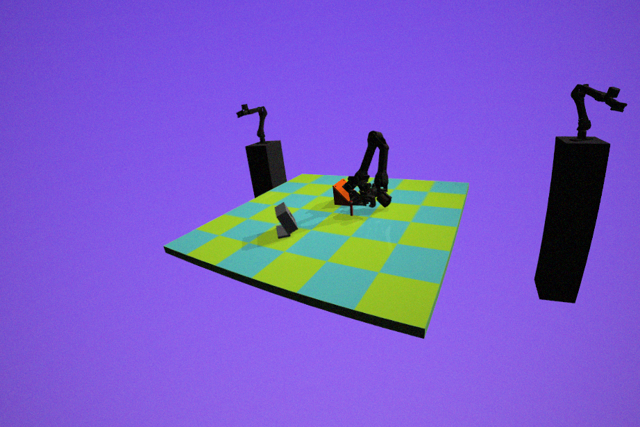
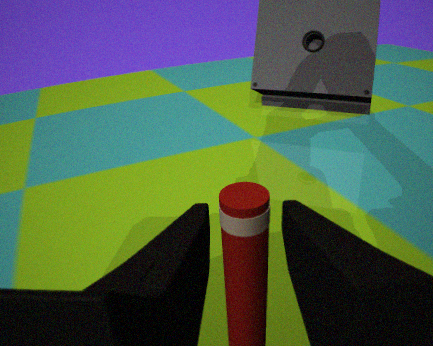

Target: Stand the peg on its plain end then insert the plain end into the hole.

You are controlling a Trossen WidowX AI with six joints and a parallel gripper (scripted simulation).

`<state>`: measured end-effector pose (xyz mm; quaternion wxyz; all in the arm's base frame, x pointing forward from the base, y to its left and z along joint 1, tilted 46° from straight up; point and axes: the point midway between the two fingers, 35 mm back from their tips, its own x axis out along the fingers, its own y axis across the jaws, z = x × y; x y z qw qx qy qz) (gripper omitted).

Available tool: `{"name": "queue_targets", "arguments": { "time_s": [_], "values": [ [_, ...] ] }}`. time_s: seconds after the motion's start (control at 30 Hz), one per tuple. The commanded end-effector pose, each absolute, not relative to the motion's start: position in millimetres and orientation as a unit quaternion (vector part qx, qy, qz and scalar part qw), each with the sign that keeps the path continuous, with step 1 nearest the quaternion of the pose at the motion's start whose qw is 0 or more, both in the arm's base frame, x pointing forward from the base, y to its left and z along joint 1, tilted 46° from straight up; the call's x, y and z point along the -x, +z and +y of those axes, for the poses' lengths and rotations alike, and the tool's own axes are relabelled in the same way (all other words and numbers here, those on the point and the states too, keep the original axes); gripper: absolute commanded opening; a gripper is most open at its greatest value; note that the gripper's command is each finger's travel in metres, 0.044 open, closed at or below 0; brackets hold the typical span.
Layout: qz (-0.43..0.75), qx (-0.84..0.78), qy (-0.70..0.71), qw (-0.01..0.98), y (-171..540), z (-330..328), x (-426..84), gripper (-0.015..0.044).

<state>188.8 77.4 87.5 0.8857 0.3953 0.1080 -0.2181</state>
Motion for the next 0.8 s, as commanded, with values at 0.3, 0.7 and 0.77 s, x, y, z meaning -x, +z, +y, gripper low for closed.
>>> {"name": "queue_targets", "arguments": {
  "time_s": [0.3, 0.7, 0.77],
  "values": [
    [0.108, -0.395, -0.218, 0.886, 87.4, 77.3, -188.9, 0.013],
    [0.108, -0.395, -0.218, 0.886, 87.4, 77.3, -188.9, 0.013],
    [0.108, -0.395, -0.218, 0.886, 87.4, 77.3, -188.9, 0.0183]
  ]
}}
